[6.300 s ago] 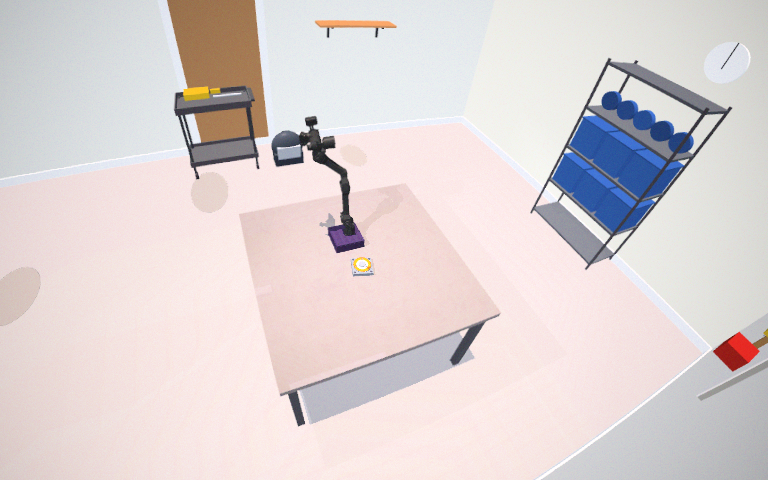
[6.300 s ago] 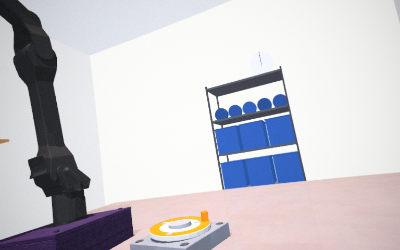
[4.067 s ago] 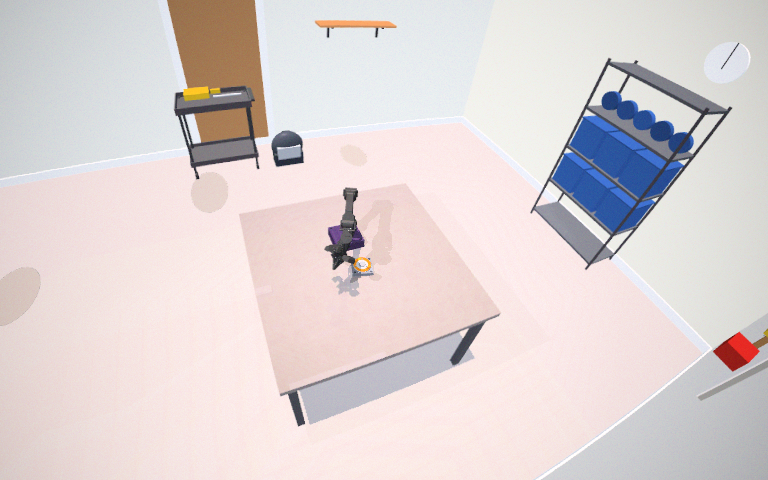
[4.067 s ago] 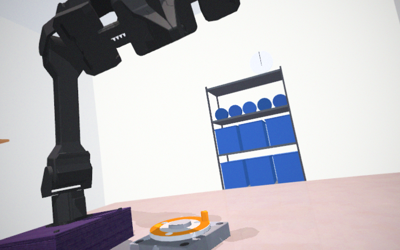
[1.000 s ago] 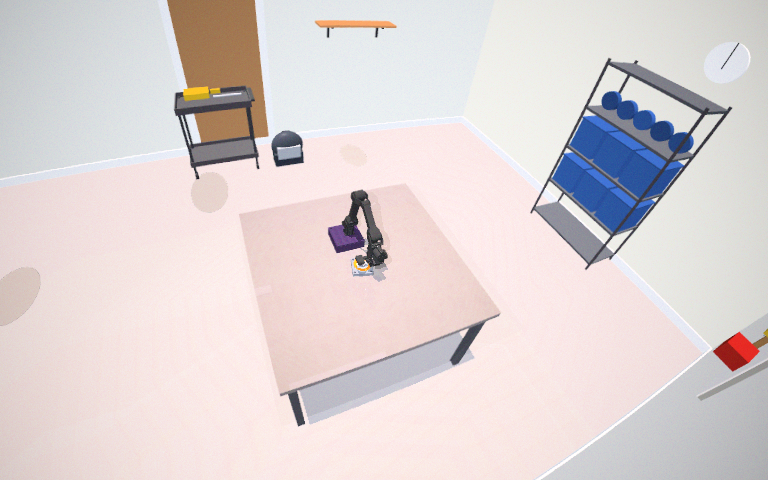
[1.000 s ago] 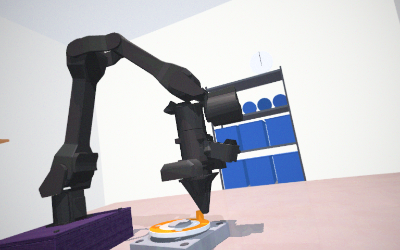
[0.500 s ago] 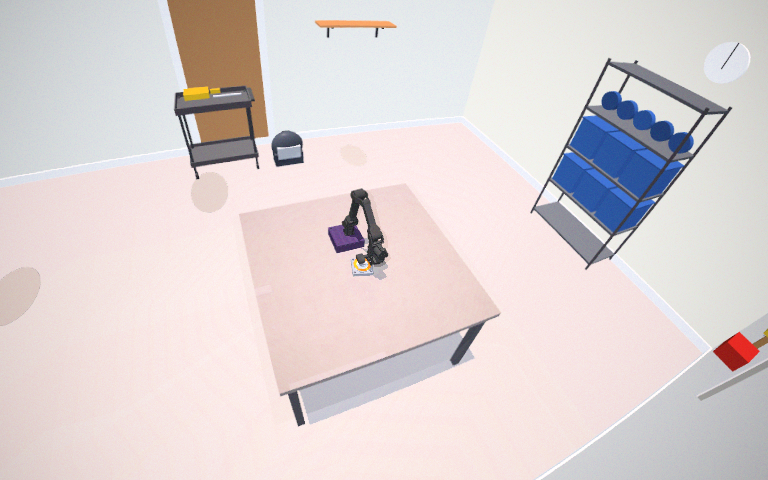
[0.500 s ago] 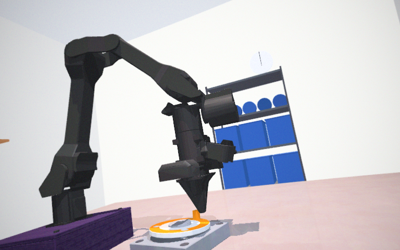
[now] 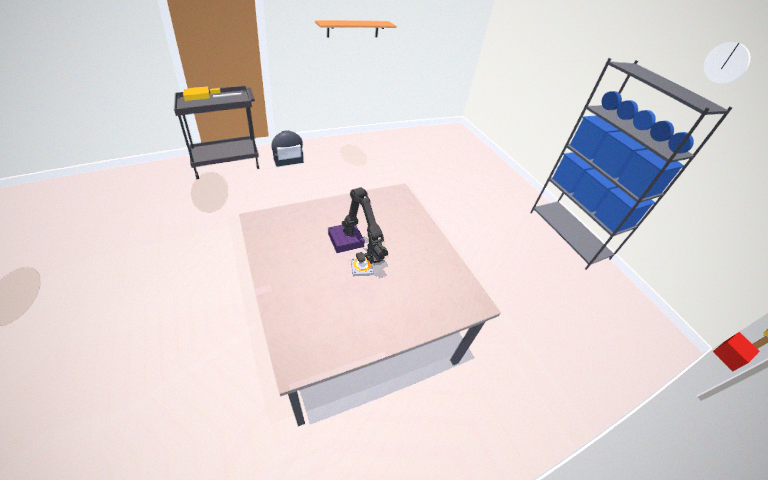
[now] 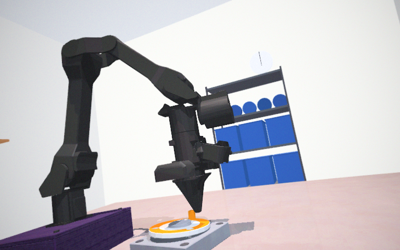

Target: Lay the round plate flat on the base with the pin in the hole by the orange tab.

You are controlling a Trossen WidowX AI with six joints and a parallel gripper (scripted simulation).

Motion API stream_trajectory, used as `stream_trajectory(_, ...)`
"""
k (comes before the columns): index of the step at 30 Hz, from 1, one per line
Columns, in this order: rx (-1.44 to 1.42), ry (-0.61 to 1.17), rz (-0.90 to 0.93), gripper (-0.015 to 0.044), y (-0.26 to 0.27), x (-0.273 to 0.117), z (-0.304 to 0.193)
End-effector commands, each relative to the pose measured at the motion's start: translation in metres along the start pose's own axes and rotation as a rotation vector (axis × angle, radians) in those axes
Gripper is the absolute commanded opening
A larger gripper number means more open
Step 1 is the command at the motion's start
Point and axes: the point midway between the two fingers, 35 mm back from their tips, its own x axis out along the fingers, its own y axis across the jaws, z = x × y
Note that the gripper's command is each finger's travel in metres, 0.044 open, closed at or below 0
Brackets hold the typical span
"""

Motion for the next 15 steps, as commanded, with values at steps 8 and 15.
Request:
stream_trajectory(8, 0.005, 0.014, 0.002, 0.0000, 0.0013, 0.0018, -0.0117)
stream_trajectory(15, 0.005, 0.014, 0.002, 0.0000, 0.0015, 0.0014, -0.0149)
